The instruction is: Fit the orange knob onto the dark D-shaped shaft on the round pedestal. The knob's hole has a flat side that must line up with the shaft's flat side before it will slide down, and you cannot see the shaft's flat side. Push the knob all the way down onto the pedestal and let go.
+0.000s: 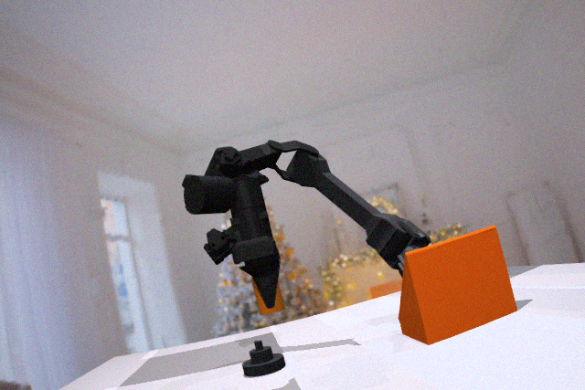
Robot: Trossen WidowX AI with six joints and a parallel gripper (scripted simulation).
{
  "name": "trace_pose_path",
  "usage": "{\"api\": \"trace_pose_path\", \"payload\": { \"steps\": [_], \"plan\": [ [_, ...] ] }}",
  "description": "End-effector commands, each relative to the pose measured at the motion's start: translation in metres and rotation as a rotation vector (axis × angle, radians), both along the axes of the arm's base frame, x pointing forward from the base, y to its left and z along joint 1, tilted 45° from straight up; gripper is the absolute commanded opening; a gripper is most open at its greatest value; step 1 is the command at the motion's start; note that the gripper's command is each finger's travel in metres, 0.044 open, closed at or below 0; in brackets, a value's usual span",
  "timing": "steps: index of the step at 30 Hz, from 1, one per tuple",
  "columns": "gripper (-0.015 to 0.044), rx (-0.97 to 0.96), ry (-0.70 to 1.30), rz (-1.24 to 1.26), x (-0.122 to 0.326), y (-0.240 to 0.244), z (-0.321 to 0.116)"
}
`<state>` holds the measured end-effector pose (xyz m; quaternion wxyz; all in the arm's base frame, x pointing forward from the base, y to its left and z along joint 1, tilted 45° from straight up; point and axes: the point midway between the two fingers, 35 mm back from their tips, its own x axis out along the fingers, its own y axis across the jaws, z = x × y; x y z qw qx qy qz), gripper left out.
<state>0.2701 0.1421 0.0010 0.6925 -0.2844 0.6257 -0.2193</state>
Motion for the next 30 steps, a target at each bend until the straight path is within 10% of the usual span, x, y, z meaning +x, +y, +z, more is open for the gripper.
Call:
{"api": "trace_pose_path", "payload": {
  "steps": [1,30],
  "plan": [
    [0.0,0.002,-0.004,0.004,0.007,-0.007,0.006],
    [0.0,-0.004,-0.005,0.002,0.044,-0.073,0.047]
  ]
}}
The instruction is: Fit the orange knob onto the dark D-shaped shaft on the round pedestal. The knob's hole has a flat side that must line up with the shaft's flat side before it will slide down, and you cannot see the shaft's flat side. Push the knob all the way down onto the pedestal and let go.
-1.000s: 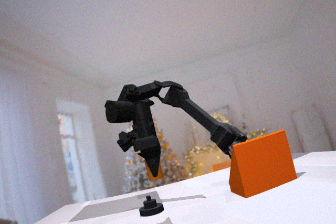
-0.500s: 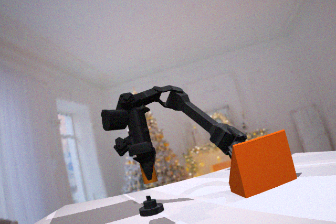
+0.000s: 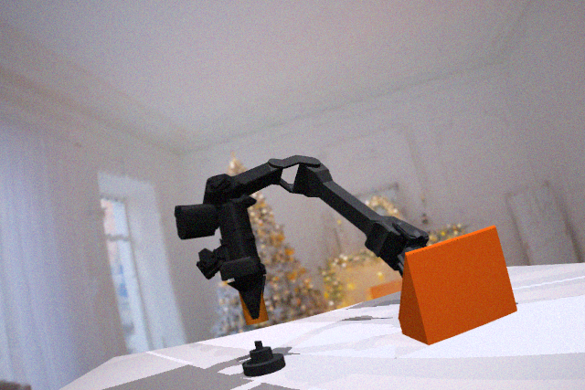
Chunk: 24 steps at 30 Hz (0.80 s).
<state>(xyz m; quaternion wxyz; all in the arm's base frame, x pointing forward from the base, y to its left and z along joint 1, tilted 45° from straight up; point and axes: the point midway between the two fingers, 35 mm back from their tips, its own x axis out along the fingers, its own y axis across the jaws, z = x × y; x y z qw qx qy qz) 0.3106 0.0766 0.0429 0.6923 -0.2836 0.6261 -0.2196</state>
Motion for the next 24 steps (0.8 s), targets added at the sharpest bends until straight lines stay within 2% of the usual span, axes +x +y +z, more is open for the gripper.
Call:
{"api": "trace_pose_path", "payload": {
  "steps": [1,24],
  "plan": [
    [0.0,-0.006,-0.006,0.002,0.005,-0.01,0.006],
    [0.0,-0.047,-0.016,0.002,0.023,-0.068,0.041]
  ]
}}
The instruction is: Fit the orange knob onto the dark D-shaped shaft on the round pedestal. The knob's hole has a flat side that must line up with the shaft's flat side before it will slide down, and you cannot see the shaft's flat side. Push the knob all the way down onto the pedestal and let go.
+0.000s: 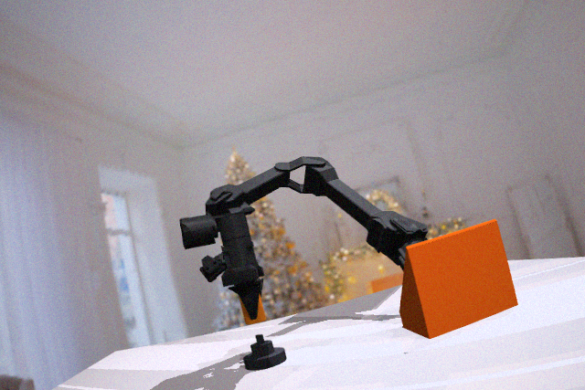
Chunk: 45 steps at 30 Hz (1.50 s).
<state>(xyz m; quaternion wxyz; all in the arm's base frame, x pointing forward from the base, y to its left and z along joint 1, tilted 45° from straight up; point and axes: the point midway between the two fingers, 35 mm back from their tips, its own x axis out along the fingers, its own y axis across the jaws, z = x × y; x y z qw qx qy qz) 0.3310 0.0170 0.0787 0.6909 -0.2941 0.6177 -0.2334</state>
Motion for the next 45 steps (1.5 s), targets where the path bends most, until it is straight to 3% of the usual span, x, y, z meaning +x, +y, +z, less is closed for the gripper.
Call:
{"api": "trace_pose_path", "payload": {
  "steps": [1,45],
  "plan": [
    [0.0,-0.013,-0.003,0.004,0.003,-0.01,0.007],
    [0.0,-0.016,-0.006,0.001,0.007,-0.03,-0.01]
  ]
}}
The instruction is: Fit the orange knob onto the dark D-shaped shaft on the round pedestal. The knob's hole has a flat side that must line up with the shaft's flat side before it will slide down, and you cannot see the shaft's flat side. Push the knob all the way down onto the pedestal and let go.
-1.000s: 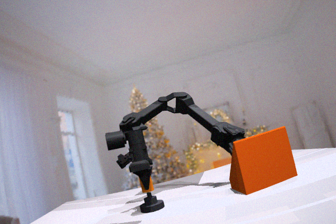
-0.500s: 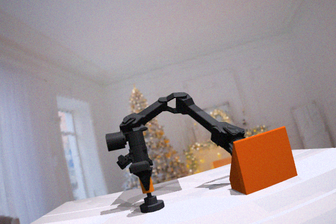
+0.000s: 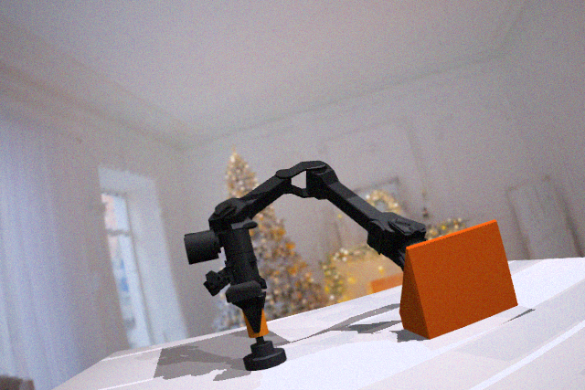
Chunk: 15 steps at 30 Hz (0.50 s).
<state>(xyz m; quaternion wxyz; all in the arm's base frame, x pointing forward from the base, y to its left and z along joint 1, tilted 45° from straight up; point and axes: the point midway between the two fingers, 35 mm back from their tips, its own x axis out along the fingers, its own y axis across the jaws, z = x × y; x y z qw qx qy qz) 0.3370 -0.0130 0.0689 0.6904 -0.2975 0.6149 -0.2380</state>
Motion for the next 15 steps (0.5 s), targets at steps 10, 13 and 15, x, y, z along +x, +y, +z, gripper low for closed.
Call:
{"api": "trace_pose_path", "payload": {
  "steps": [10,13,15],
  "plan": [
    [0.0,-0.007,0.016,0.02,0.0009,0.002,0.0037],
    [0.0,-0.019,0.078,0.083,0.0008,0.0017,0.0037],
    [0.0,-0.027,0.124,0.13,0.0004,0.001,0.0031]
  ]
}}
